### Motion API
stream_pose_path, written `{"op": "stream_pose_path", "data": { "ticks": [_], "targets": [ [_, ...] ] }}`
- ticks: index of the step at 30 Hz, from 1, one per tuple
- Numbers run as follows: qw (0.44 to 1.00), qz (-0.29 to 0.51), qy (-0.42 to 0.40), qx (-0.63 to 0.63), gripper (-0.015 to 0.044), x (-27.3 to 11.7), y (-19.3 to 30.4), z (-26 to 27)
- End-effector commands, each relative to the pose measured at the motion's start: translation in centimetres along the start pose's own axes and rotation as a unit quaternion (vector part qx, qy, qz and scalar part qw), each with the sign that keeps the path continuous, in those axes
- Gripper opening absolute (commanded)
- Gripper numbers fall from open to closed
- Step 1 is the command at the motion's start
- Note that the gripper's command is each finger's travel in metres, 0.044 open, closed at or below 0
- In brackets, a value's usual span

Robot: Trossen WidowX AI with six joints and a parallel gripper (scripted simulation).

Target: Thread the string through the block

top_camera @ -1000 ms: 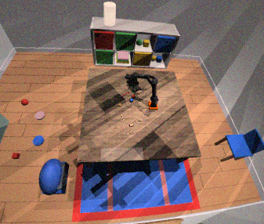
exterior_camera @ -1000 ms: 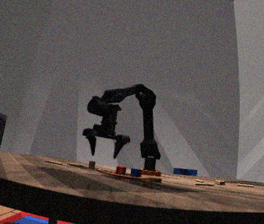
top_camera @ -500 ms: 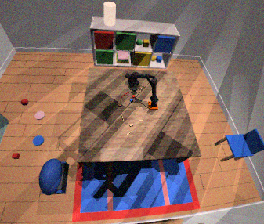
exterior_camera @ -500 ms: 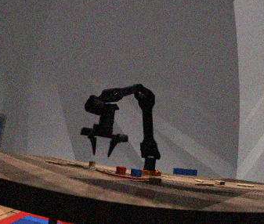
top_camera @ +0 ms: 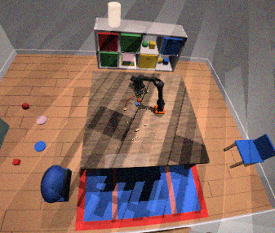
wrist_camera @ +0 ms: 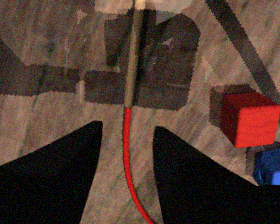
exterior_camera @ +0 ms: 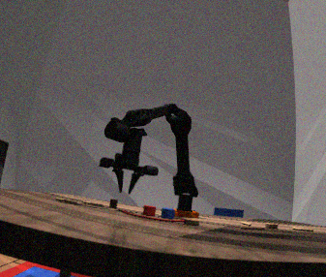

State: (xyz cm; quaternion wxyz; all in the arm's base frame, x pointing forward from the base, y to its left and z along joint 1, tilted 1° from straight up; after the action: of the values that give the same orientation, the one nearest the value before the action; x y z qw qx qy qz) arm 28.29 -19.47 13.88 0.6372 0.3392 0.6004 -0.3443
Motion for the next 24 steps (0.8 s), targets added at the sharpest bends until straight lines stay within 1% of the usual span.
{"op": "stream_pose_path", "data": {
  "ticks": [1, 24],
  "targets": [
    [1.0, 0.002, 0.001, 0.003, 0.012, 0.3, 0.0, 0.0],
    [1.0, 0.002, 0.001, 0.003, 0.012, 4.1, 0.1, 0.1]
  ]
}}
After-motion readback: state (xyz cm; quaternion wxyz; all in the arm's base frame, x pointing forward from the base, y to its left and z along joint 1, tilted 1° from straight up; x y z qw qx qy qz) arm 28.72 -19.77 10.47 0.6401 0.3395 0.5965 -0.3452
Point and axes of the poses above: the point midway between the two fingers, 35 mm back from their tips, its own x axis out along the fingers, its own z axis across the jaws, y = z × x, the point moved 5 cm from there along -x, back along the fingers, and after that the axes turned 9 degrees about -x, right-handed, at the moved point
